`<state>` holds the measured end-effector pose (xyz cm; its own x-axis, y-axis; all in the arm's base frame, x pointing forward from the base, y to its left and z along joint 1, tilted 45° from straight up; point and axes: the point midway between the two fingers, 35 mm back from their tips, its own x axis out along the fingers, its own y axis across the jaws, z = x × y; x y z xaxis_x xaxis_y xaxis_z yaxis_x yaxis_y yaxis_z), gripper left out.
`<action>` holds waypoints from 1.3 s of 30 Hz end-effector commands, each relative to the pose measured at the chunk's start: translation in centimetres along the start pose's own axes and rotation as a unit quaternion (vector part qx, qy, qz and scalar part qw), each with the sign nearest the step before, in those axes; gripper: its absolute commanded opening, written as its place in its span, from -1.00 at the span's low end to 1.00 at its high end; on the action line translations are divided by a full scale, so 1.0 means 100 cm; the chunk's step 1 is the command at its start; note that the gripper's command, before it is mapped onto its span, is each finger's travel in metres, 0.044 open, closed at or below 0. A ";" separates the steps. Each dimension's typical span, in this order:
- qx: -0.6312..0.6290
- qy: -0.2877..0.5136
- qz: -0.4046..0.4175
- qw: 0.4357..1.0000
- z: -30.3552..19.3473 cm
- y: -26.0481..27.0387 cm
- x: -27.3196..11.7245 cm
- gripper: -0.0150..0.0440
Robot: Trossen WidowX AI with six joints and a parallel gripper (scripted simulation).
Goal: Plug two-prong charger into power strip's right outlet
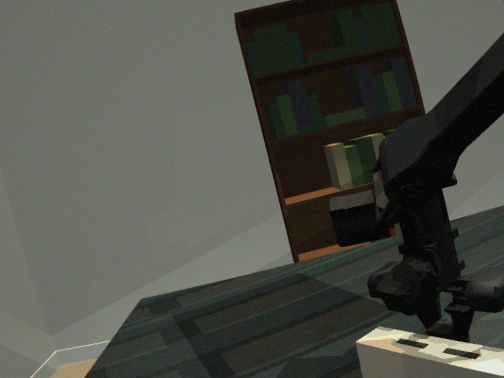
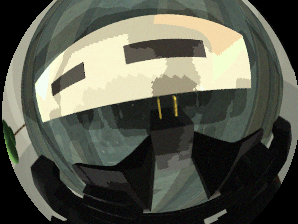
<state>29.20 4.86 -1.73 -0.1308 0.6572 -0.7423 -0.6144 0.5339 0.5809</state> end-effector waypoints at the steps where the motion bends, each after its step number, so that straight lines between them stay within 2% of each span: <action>1: 0.000 0.002 -0.001 1.000 0.001 0.000 0.000 -0.49; 39: 0.000 0.002 -0.001 1.000 0.006 -0.002 -0.002 -0.49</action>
<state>29.62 4.93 -1.54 -0.1338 0.6564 -0.7424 -0.6154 0.5322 0.5814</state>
